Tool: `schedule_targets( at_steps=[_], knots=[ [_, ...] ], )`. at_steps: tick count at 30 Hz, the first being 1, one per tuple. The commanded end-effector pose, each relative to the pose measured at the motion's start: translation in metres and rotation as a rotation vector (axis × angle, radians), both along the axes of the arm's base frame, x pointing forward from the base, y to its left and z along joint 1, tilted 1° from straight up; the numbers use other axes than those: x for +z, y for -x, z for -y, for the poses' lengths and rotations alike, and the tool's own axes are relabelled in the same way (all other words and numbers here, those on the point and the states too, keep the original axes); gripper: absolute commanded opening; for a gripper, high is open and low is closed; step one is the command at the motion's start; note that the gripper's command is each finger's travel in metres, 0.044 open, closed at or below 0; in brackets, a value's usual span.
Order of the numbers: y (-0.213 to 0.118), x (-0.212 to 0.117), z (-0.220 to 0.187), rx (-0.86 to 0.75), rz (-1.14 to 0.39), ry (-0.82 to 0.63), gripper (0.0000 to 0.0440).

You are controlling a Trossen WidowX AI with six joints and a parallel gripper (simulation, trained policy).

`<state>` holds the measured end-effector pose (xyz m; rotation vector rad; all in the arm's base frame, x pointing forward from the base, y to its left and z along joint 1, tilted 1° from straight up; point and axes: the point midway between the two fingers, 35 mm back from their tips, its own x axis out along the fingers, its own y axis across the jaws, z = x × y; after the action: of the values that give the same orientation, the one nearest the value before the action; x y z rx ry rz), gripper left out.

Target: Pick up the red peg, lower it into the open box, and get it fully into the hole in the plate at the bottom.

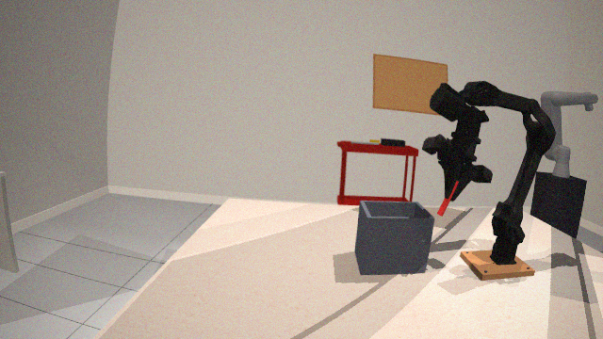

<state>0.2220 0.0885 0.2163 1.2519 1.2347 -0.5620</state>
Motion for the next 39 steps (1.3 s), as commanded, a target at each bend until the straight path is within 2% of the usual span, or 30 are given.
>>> schedule_targets(
  at_steps=[1, 16, 39],
  knots=[
    [-0.005, 0.01, 0.017, -0.024, 0.029, 0.044, 0.0],
    [-0.021, 0.004, 0.07, -0.117, -0.033, 0.146, 0.0],
    [-0.056, -0.031, 0.121, -0.153, -0.138, 0.148, 0.0]
  ],
)
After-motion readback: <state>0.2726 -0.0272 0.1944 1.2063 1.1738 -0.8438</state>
